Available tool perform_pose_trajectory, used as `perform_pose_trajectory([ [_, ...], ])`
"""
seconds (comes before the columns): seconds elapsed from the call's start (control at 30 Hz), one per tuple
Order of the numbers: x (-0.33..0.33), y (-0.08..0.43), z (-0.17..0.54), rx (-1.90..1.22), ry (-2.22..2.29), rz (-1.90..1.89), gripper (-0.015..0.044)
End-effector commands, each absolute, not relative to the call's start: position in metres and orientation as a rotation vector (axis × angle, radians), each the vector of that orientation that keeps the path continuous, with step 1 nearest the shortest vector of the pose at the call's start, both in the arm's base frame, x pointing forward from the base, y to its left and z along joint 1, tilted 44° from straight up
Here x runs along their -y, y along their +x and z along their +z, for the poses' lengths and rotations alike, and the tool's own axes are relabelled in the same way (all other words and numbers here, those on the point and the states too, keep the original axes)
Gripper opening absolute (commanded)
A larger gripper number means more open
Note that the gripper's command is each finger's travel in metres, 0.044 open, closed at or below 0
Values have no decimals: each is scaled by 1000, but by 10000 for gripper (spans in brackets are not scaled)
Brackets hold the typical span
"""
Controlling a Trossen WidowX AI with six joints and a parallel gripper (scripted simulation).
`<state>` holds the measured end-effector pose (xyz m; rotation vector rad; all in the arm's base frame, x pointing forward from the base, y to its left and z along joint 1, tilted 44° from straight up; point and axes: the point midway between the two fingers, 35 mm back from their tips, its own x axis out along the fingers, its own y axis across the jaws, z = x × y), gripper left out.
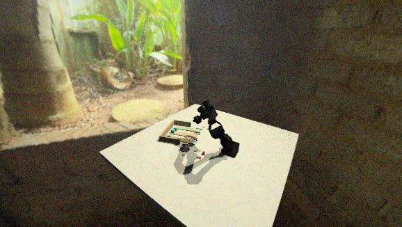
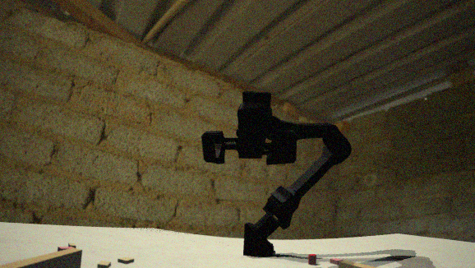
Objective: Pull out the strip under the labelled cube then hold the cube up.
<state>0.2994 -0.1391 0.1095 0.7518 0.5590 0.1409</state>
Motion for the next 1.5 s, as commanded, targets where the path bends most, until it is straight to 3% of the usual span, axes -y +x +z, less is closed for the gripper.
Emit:
perform_pose_trajectory([
  [0.0, 138, 298, 107, -563, 768, 143, 400],
  [0.1, 138, 298, 107, -563, 768, 143, 400],
  [0.6, 51, 361, 76, -1145, 469, 580, 6],
  [0.77, 20, 360, 76, -1316, 391, 757, 0],
  [1.47, 8, 360, 61, -1322, 388, 764, 0],
])
